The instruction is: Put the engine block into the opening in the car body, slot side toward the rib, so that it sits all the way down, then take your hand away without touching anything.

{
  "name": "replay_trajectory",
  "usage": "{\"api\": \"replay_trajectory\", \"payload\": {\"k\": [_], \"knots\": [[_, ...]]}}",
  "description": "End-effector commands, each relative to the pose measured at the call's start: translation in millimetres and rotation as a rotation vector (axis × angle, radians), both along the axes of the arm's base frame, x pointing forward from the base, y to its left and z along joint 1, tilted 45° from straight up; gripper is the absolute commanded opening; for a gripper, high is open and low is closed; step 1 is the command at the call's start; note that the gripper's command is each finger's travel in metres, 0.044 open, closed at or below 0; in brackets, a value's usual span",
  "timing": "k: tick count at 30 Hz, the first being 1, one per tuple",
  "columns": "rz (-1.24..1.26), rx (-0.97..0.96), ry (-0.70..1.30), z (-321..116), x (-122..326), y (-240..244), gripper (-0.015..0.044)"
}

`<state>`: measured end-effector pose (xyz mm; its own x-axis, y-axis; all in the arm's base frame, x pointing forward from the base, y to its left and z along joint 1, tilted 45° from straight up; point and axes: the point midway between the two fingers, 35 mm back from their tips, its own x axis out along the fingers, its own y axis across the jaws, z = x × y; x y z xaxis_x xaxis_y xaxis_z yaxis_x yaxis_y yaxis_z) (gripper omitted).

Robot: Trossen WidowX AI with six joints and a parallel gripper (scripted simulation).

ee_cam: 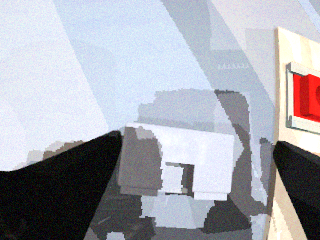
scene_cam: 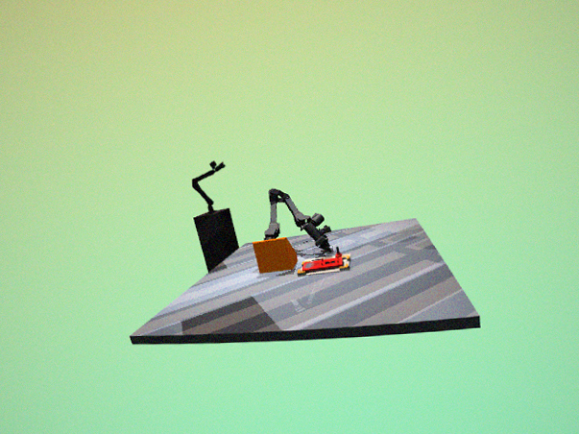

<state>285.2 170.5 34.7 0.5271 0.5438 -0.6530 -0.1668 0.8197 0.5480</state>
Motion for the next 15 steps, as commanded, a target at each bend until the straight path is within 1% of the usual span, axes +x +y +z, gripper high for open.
{"api": "replay_trajectory", "payload": {"k": [1,8,15], "knots": [[0.107,-0.04,0.107,1.3,6.6,-2.0,0.044],[0.242,-0.037,0.282,11.6,5.1,-13.9,0.044],[0.341,0.054,0.454,36.6,-1.9,-30.3,0.044]]}}
